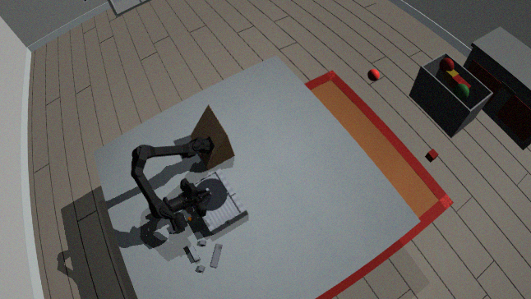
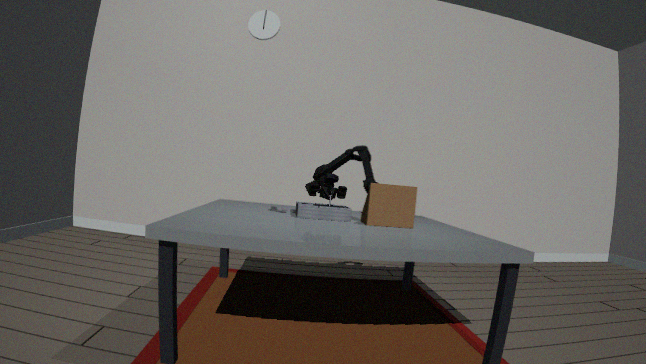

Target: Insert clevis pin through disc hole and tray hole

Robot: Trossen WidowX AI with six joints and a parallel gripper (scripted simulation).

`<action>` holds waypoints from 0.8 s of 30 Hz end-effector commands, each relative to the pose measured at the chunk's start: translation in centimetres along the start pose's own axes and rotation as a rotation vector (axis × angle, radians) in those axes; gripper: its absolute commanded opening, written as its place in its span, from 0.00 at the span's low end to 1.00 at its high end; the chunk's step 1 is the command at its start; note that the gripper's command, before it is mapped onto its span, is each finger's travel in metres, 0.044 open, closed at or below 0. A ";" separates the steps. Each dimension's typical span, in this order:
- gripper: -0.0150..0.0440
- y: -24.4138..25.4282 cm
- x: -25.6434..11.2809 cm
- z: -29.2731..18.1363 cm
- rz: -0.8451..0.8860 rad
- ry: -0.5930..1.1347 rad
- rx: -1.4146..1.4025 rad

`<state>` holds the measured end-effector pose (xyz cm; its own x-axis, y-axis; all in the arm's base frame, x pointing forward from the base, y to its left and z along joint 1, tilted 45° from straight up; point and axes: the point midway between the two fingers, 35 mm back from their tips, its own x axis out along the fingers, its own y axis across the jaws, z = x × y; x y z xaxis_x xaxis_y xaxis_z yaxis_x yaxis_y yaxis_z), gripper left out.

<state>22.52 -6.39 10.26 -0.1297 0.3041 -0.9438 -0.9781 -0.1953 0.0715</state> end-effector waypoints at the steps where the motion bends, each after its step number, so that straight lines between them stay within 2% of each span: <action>1: 0.25 0.0 -0.1 -0.1 -0.005 -0.010 -0.006; 24: 0.25 -0.1 -0.1 -0.2 0.006 -0.035 0.017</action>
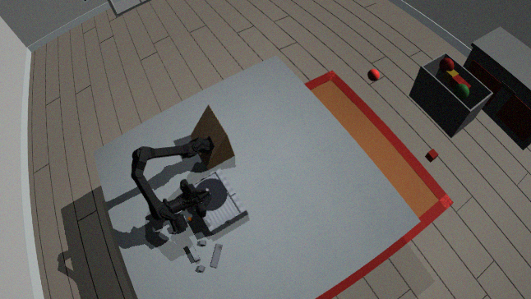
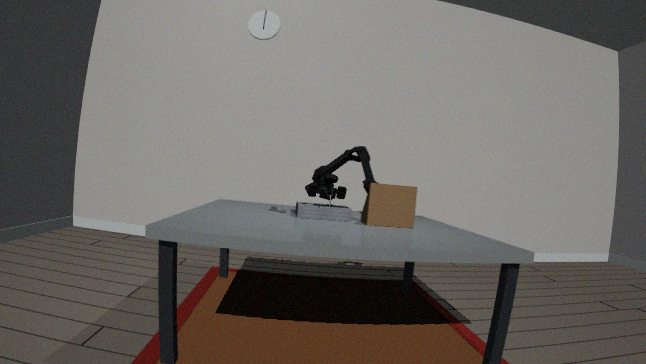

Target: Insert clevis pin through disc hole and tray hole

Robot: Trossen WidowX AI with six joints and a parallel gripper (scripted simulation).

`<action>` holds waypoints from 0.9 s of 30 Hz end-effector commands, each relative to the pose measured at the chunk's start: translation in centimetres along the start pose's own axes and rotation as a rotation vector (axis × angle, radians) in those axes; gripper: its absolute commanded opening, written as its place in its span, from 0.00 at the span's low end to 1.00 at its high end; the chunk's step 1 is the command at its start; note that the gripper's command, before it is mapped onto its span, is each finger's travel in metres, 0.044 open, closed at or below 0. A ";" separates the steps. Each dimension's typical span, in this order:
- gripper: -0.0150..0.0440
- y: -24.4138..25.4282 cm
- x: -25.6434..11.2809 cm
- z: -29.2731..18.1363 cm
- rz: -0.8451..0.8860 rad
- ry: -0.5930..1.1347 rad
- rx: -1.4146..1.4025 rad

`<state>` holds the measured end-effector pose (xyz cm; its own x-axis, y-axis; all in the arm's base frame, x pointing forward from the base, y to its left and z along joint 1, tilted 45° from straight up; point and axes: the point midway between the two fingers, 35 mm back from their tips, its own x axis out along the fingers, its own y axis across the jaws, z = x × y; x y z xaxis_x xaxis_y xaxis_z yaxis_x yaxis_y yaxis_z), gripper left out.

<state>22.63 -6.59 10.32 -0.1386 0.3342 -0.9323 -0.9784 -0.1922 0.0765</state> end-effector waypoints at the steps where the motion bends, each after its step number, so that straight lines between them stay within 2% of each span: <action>1: 0.25 -0.1 0.1 0.0 0.003 -0.001 0.014; 27: 0.25 -0.2 0.5 0.3 0.001 0.034 0.010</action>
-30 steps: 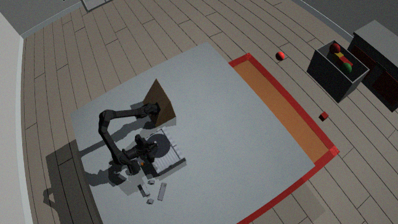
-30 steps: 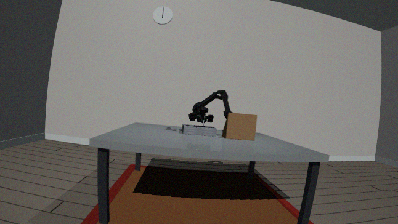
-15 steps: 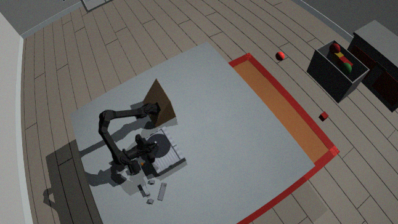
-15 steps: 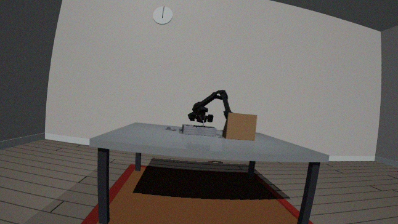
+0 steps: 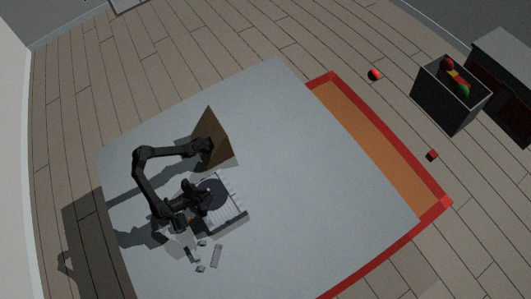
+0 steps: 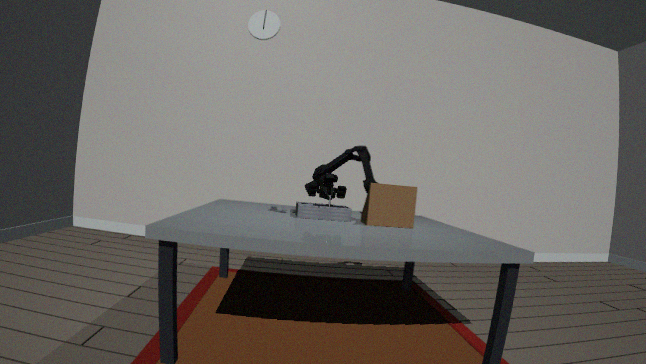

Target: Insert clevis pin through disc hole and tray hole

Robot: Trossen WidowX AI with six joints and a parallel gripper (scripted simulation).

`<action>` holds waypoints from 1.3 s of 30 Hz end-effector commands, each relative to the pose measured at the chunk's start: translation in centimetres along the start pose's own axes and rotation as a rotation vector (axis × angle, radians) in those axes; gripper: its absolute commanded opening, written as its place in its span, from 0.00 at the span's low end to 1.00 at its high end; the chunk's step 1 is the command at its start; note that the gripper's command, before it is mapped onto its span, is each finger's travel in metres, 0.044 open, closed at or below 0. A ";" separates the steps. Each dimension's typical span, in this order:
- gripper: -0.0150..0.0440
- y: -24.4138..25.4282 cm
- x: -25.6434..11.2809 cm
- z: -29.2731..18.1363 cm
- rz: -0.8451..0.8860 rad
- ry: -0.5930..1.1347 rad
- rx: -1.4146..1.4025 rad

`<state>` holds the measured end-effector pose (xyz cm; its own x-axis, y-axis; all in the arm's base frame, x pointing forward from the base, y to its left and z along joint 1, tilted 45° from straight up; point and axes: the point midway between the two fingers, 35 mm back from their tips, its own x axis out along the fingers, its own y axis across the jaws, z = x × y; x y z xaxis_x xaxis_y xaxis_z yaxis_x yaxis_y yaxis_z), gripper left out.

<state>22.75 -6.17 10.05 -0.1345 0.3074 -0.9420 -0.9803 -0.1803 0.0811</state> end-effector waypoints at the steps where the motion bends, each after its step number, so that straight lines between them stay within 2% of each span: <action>1: 0.25 0.0 0.2 0.0 -0.001 0.005 -0.005; 39: 0.25 0.1 0.0 -0.2 0.004 -0.031 0.005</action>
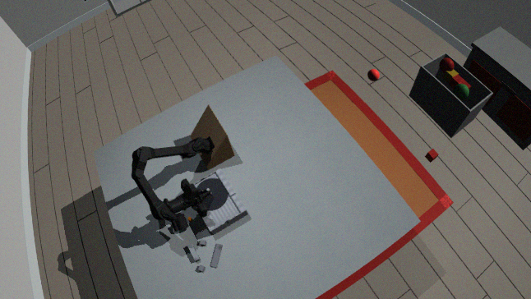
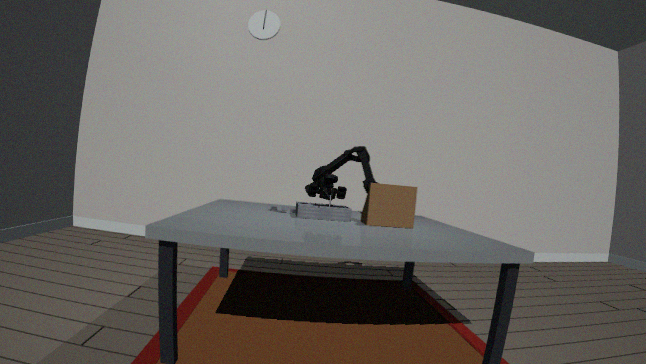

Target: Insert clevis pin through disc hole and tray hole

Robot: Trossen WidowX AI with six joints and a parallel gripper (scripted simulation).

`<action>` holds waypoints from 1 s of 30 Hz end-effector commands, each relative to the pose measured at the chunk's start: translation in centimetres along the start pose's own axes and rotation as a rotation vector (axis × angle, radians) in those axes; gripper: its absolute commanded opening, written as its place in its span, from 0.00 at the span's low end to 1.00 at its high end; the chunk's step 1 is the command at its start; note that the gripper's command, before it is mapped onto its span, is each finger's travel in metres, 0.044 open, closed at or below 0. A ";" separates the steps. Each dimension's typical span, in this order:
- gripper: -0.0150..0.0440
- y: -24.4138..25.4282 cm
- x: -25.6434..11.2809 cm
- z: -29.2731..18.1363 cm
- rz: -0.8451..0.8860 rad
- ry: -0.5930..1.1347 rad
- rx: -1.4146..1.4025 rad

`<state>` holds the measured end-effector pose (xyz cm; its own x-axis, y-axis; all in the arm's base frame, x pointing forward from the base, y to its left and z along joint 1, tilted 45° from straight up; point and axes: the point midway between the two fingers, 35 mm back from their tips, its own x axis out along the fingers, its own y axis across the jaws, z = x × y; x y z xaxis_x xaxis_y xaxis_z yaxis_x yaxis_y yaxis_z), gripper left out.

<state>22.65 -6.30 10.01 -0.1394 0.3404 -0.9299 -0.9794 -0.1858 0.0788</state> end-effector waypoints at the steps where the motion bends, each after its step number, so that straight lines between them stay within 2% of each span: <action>1: 0.25 0.0 0.0 -0.1 0.005 0.005 0.011; 30: 0.25 -0.1 0.2 0.1 -0.005 0.037 -0.011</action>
<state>22.74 -6.07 9.94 -0.1315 0.3068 -0.9426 -0.9796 -0.1859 0.0761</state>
